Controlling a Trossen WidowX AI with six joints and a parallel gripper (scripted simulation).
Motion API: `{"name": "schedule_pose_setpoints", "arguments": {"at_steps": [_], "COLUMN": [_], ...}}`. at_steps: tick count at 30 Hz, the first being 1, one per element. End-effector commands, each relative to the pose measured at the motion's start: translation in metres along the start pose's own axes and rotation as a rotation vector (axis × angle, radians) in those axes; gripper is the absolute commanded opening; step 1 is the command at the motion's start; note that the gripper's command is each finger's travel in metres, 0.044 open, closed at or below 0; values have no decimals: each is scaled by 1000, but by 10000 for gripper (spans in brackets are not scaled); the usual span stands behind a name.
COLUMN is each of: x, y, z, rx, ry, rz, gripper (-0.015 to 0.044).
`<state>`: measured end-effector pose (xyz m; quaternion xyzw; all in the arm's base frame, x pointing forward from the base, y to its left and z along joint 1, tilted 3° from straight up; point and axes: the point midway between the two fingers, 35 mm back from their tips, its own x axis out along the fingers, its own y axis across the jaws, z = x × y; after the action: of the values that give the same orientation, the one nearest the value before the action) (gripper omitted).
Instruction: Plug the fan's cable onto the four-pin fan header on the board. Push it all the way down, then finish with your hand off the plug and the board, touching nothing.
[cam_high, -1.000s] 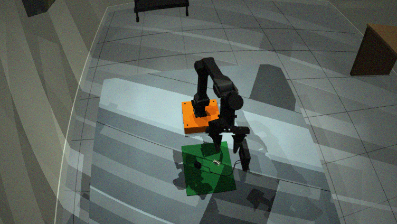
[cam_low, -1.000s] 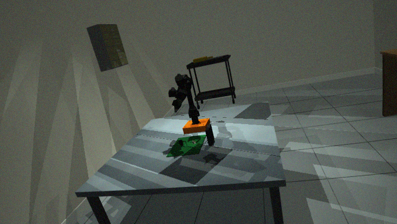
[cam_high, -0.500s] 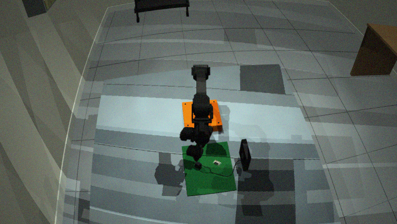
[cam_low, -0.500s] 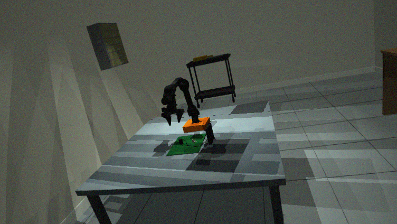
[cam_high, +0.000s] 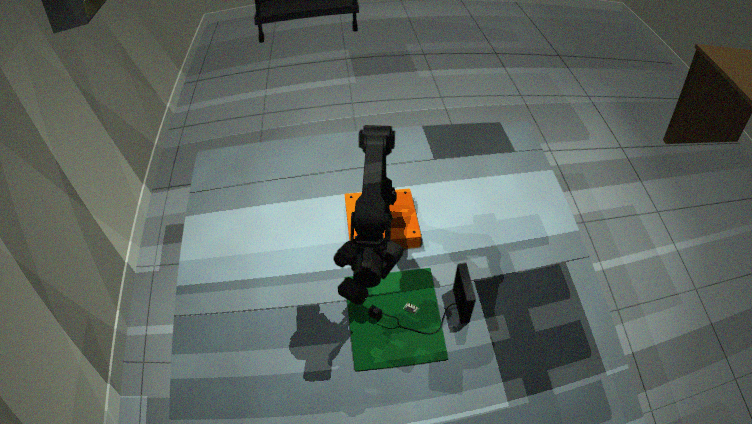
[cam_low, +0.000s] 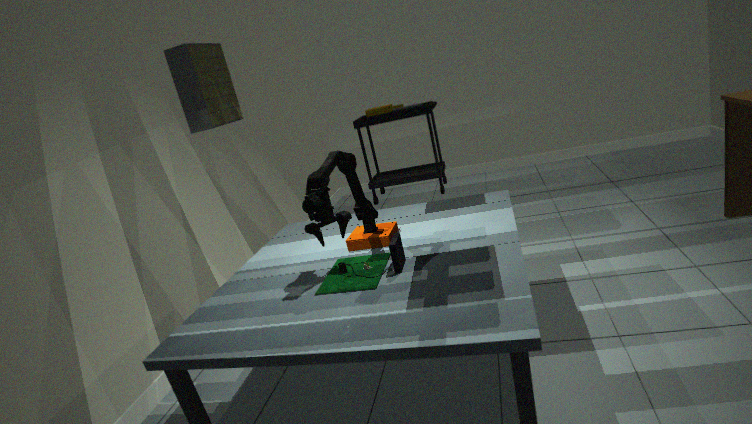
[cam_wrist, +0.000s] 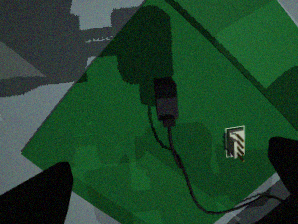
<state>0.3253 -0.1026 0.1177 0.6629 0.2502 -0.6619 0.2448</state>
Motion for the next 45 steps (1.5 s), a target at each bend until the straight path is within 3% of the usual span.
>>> {"name": "schedule_pose_setpoints", "arguments": {"at_steps": [1,5,44,45], "x": [45,76,126,124], "y": [-3,-8,-9,-9], "z": [1,4,4,5], "rx": [6,6,6,2], "ry": [-9,-9,-9,-12], "rz": [-22,-22,-23,-22], "gripper": [440,440,440,414]}}
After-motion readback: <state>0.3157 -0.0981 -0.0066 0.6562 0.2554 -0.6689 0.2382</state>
